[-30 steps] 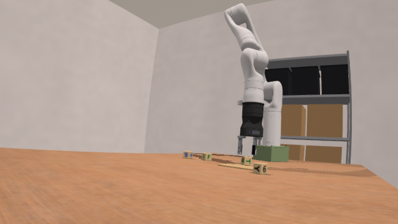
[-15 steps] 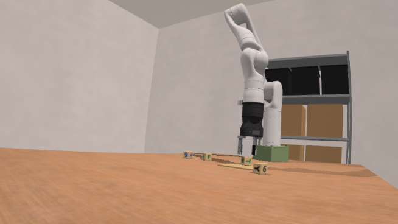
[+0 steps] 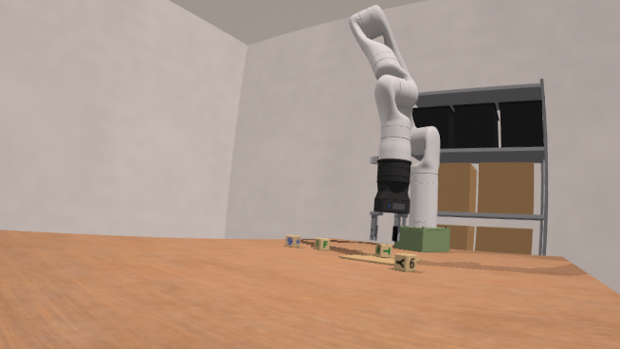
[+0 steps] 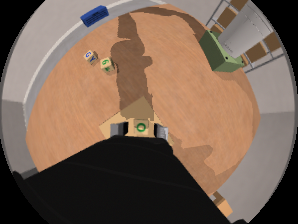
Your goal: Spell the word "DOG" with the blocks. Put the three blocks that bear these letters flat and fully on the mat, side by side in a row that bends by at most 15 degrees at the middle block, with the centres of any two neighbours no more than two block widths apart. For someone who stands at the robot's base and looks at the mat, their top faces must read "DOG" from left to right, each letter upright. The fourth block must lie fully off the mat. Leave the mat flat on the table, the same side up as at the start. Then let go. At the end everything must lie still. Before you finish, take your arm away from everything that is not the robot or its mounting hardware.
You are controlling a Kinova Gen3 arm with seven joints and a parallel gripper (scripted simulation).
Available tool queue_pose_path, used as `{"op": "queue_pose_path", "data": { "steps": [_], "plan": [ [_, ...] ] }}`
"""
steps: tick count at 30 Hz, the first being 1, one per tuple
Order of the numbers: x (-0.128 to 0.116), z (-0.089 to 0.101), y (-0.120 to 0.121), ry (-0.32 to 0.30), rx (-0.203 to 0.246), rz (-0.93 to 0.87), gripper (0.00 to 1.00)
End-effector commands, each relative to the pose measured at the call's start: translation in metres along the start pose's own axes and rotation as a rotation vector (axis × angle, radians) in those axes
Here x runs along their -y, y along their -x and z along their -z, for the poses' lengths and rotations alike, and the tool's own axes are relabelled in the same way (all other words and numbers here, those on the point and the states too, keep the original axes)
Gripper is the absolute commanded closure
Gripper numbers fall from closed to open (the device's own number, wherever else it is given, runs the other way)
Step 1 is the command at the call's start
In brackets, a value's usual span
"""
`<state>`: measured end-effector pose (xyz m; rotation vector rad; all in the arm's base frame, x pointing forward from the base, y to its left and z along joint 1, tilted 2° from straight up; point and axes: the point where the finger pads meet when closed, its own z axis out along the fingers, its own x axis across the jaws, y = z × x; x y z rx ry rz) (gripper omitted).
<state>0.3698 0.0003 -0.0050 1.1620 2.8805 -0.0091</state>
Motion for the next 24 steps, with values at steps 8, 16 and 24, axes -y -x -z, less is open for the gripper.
{"op": "queue_pose_path", "data": {
  "steps": [8,16,24],
  "plan": [
    [0.000,-0.002,0.000,0.001,0.001,0.000,0.00],
    [0.000,-0.016,0.000,0.001,0.001,0.000,0.00],
    [0.000,-0.029,0.000,0.001,0.001,0.000,0.00]
  ]
}}
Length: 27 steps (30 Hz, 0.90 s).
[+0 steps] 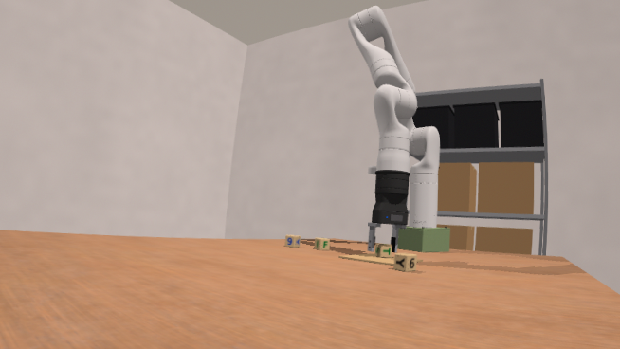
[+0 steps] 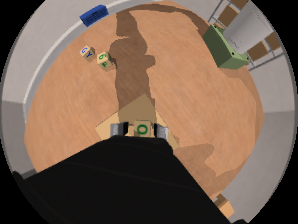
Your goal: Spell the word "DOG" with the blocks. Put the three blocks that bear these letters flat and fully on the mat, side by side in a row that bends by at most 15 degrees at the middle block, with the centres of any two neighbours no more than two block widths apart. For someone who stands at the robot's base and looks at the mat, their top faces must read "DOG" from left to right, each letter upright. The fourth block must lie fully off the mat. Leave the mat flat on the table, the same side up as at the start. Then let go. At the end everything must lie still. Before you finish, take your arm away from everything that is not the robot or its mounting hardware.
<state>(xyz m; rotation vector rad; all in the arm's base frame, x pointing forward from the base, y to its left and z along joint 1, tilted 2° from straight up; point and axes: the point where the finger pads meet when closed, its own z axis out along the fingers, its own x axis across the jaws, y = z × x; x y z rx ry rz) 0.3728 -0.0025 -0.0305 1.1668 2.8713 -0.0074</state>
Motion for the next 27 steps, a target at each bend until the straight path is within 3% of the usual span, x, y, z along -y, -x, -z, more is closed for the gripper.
{"op": "queue_pose_path", "data": {
  "steps": [1,27],
  "plan": [
    [-0.0005,-0.0049,-0.0028,-0.002,-0.005,0.005,0.00],
    [-0.0005,-0.0108,-0.0029,-0.002,-0.005,0.005,0.00]
  ]
}}
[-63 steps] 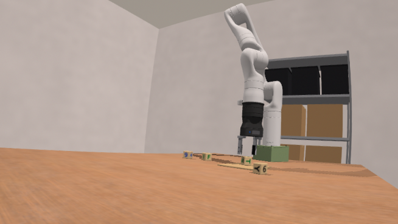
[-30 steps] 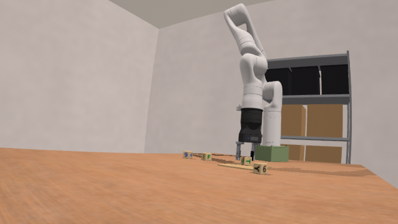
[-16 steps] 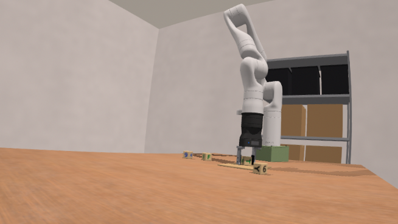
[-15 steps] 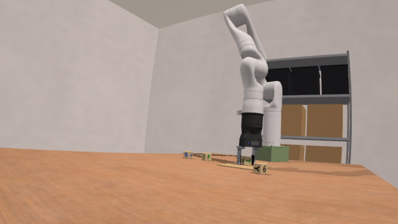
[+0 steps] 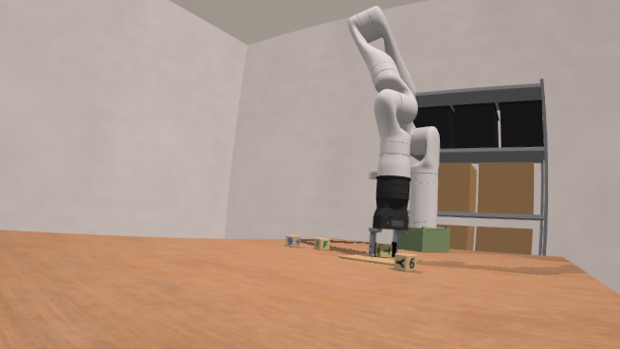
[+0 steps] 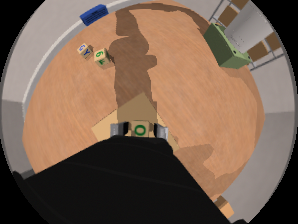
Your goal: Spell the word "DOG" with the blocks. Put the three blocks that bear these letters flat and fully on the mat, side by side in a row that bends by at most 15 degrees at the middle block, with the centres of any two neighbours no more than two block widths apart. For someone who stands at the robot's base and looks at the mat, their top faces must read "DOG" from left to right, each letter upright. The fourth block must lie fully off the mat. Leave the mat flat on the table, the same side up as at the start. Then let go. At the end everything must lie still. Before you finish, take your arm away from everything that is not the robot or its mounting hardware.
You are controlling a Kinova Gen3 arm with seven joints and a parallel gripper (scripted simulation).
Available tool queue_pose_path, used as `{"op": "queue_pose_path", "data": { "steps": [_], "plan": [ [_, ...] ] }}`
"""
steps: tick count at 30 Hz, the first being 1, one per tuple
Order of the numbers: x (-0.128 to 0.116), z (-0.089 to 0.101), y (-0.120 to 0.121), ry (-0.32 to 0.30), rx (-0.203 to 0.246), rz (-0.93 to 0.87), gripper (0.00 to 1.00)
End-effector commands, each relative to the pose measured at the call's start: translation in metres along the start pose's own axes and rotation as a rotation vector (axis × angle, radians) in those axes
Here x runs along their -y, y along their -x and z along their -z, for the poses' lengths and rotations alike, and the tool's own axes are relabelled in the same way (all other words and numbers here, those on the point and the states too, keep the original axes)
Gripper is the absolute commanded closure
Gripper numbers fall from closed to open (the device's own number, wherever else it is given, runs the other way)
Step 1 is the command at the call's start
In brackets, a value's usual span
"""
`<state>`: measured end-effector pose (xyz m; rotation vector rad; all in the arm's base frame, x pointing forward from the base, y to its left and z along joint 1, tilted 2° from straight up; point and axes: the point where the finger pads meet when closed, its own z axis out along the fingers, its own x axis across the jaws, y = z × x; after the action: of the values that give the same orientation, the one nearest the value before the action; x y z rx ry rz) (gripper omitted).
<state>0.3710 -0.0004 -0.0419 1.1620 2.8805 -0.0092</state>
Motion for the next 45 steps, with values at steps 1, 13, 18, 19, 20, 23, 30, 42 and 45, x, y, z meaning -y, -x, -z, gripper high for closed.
{"op": "queue_pose_path", "data": {
  "steps": [1,13,18,19,20,23,30,42,45],
  "plan": [
    [-0.0004,0.0005,0.0004,0.001,0.001,0.000,0.00],
    [-0.0004,0.0005,0.0004,0.001,0.001,0.000,0.00],
    [-0.0004,0.0005,0.0004,0.001,0.001,0.000,0.13],
    [-0.0004,0.0005,0.0004,0.001,0.001,0.000,0.13],
    [-0.0004,0.0005,0.0004,0.001,0.001,0.000,0.13],
    [-0.0004,0.0005,0.0004,0.001,0.001,0.000,0.13],
    [-0.0004,0.0005,0.0004,0.001,0.001,0.000,0.13],
    [-0.0004,0.0005,0.0004,0.001,0.001,0.000,0.43],
    [-0.0004,0.0005,0.0004,0.001,0.001,0.000,0.43]
  ]
}}
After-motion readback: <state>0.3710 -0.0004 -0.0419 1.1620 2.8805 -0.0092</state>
